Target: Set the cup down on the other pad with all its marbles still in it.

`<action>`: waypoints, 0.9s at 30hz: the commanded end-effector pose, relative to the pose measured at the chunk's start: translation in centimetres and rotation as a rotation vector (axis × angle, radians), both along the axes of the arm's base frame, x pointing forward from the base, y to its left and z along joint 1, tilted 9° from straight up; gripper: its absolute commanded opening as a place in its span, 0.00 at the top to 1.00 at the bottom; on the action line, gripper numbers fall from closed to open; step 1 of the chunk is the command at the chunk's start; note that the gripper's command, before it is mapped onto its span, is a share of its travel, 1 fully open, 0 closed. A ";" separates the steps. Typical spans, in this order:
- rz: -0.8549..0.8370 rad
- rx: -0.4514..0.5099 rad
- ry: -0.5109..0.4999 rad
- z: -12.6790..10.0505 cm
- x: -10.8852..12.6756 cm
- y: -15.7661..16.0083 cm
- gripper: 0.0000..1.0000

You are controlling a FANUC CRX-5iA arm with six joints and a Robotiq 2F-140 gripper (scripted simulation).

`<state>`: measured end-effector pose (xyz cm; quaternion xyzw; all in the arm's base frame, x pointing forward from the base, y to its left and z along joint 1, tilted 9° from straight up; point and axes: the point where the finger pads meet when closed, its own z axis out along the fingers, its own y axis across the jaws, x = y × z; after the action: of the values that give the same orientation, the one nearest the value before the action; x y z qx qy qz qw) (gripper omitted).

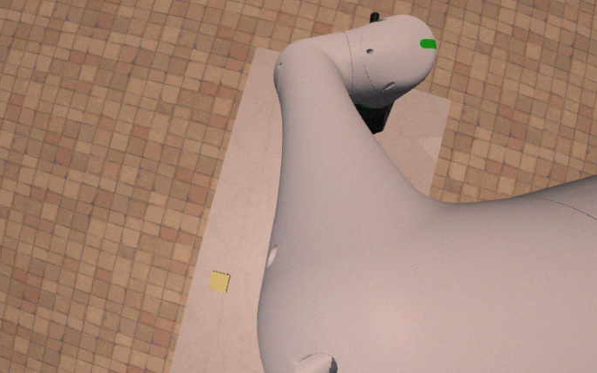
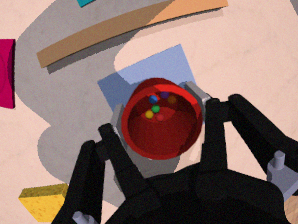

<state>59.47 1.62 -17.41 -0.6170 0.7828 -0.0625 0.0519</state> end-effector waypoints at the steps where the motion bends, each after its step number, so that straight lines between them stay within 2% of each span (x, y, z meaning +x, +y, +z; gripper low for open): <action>1: 0.000 0.000 0.000 0.0 0.0 0.0 0.48; 27: 0.000 0.000 0.000 0.0 0.0 0.0 0.51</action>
<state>59.47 1.62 -17.41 -0.6170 0.7828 -0.0625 0.0519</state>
